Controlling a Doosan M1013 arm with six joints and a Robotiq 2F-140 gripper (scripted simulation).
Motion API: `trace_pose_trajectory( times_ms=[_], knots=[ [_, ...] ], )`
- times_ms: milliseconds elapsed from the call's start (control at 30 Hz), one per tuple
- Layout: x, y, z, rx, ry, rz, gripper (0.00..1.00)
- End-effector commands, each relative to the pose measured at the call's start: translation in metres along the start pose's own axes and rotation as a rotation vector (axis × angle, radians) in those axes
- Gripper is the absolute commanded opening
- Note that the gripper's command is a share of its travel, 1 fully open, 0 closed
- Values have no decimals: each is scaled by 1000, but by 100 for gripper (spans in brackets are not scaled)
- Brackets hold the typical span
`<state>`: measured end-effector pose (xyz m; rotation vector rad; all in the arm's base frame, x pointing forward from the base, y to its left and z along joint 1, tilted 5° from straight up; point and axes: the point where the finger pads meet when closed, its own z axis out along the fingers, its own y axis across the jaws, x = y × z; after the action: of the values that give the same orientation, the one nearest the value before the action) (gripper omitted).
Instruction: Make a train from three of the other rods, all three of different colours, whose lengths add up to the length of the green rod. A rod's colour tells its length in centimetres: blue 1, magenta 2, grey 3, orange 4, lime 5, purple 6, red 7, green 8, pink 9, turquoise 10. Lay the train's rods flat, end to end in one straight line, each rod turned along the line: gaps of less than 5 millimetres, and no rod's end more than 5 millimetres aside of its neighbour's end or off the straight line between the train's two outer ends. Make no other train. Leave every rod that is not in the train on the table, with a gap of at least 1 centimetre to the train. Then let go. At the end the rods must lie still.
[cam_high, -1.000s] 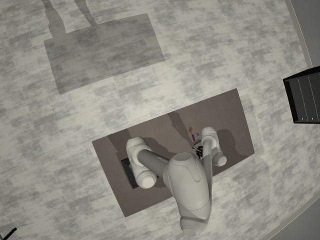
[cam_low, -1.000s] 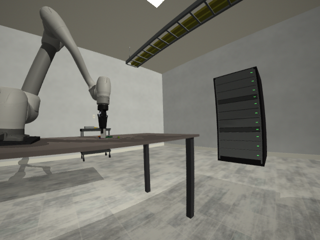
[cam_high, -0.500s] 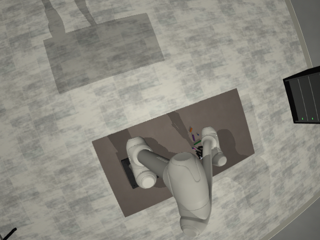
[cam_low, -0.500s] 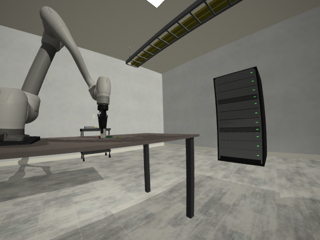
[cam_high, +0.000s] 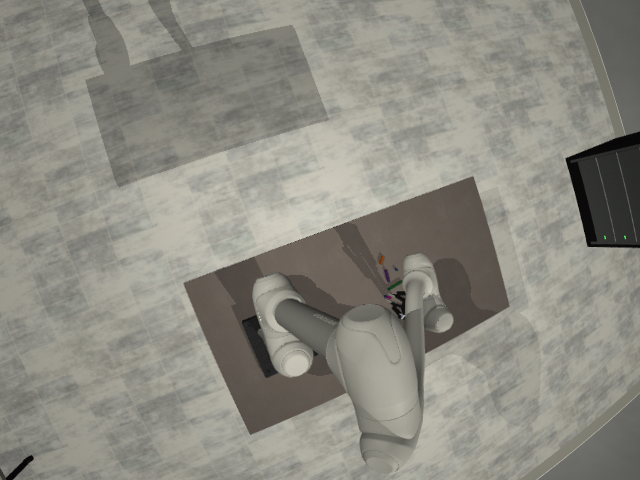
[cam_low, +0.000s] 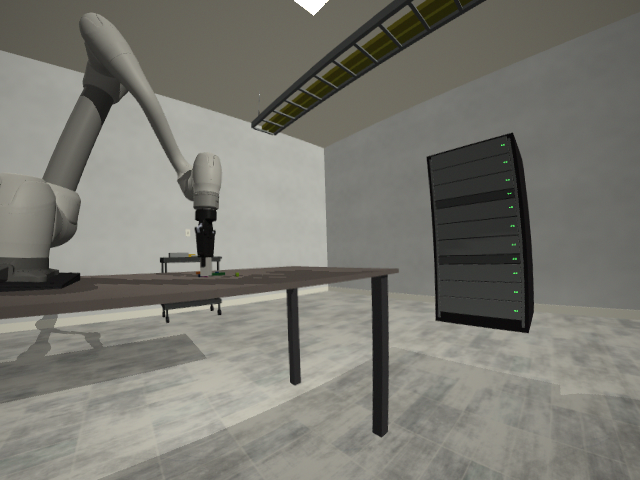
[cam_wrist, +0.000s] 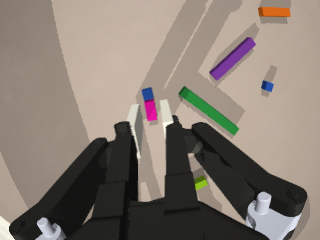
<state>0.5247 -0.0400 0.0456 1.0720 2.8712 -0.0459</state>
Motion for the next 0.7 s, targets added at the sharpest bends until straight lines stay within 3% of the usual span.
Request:
trace_pose_trajectory(
  times_ms=[0,467,667],
  knots=[
    [-1,-4,2,5,-1,3,15],
    [-1,-3,-8,5,-1,3,15],
    [-1,-3,-35,5,-1,3,15]
  ],
)
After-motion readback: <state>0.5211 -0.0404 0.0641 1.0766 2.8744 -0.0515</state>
